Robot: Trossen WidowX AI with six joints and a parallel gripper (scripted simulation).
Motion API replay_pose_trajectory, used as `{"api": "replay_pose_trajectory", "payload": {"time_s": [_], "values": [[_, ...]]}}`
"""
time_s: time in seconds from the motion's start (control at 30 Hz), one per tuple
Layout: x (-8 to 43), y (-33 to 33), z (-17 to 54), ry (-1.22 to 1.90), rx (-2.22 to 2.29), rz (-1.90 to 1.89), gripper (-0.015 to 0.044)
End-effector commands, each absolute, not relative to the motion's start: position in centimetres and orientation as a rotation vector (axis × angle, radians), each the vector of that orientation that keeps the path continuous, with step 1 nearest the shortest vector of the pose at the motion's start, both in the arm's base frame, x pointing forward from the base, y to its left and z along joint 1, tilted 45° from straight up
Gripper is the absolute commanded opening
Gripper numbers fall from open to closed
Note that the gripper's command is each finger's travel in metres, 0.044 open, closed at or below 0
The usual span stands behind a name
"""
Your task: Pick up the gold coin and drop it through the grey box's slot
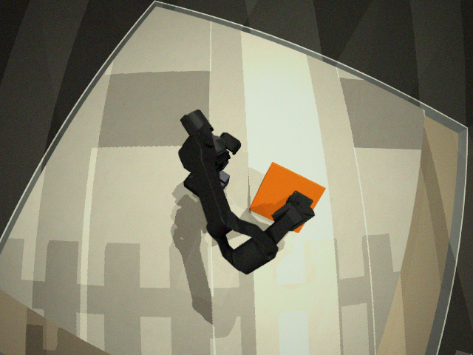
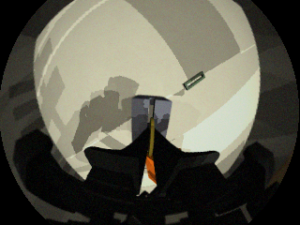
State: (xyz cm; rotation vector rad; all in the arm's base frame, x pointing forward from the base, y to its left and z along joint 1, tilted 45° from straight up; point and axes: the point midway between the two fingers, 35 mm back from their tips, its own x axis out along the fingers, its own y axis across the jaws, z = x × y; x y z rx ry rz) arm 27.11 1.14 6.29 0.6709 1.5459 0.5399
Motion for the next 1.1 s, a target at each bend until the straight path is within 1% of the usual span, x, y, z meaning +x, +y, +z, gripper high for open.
{"api": "replay_pose_trajectory", "payload": {"time_s": [0.0, 0.03, 0.23, 0.53, 0.8, 0.87, 0.9, 1.07], "values": [[27.0, 1.4, 6.1, 1.549, 0.677, 0.541, 0.0], [27.0, 1.4, 6.1, 1.549, 0.677, 0.541, 0.0], [27.1, 1.2, 6.2, 1.546, 0.671, 0.54, 0.0157], [27.1, 1.2, 6.2, 1.546, 0.671, 0.54, 0.0161], [27.2, -0.3, 7.7, 1.546, 0.672, 0.539, 0.0371], [27.1, -1.6, 9.0, 1.547, 0.675, 0.538, 0.0423], [27.0, -2.3, 9.9, 1.548, 0.677, 0.539, 0.044], [26.9, -3.0, 10.6, 1.548, 0.68, 0.54, 0.044]]}}
